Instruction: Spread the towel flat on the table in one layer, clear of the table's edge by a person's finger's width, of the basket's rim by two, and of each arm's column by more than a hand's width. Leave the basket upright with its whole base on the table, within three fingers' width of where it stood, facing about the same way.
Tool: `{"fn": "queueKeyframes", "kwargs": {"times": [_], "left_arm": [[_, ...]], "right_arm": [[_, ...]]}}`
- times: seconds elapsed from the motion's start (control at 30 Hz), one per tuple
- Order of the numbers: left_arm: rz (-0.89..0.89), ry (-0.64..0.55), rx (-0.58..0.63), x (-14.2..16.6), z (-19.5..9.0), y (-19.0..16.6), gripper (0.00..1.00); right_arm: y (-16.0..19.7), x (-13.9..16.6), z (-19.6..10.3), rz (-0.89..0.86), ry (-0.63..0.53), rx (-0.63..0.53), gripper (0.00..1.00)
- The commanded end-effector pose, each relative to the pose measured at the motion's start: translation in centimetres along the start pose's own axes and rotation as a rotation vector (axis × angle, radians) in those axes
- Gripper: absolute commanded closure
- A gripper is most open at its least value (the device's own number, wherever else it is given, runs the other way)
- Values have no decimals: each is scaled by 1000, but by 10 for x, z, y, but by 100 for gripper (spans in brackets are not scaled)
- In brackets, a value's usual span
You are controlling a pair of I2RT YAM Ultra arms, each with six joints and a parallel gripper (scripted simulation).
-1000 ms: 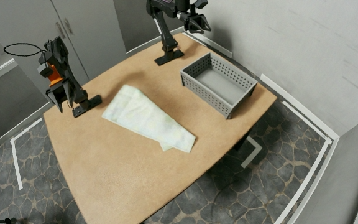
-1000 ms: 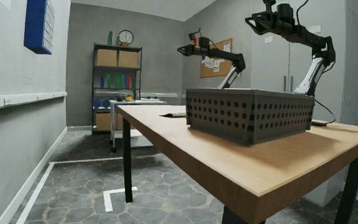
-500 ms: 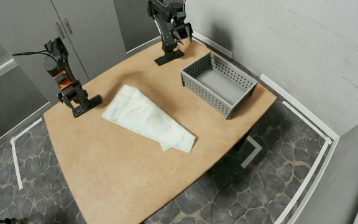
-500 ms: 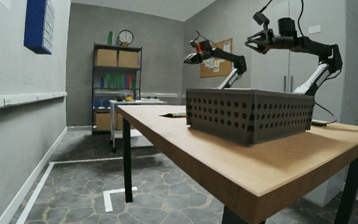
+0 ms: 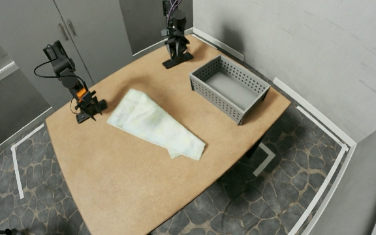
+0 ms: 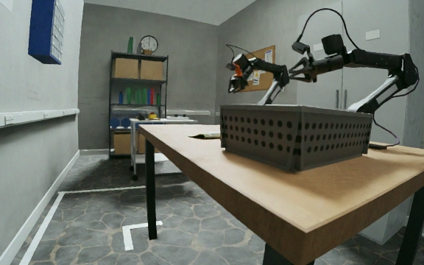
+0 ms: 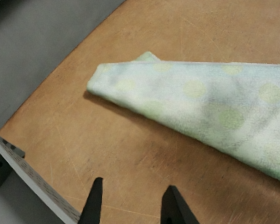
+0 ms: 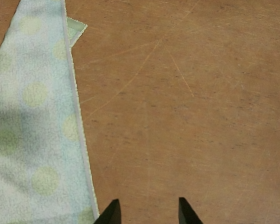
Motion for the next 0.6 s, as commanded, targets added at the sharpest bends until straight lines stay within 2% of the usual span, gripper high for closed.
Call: {"fn": "queueKeyframes", "kwargs": {"times": [0.0, 0.33, 0.4, 0.43, 0.47, 0.57], "left_arm": [[94, 41, 89, 7, 0, -30, 66], [309, 87, 370, 10, 23, -103, 66], [309, 87, 370, 10, 23, -103, 66], [330, 67, 374, -1, 24, -102, 66], [351, 44, 376, -9, 28, -104, 66], [415, 59, 462, -9, 34, -128, 66]], "right_arm": [[9, 34, 18, -22, 179, -21, 66], [35, 92, 52, -92, 497, -103, 66], [35, 92, 52, -92, 497, -103, 66], [38, 94, 58, -100, 503, -110, 66], [41, 100, 62, -108, 535, -117, 66], [48, 118, 73, -128, 626, -136, 66]]}}
Point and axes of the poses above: on each arm, the point where the finger pads meet when closed, its own z axis out along the fingers, its own y axis across the jaws, x = y × z, the point moved 5 cm from there along -z, back along the fingers, and after that the axes turned 8 degrees about z, right-handed, at the moved point
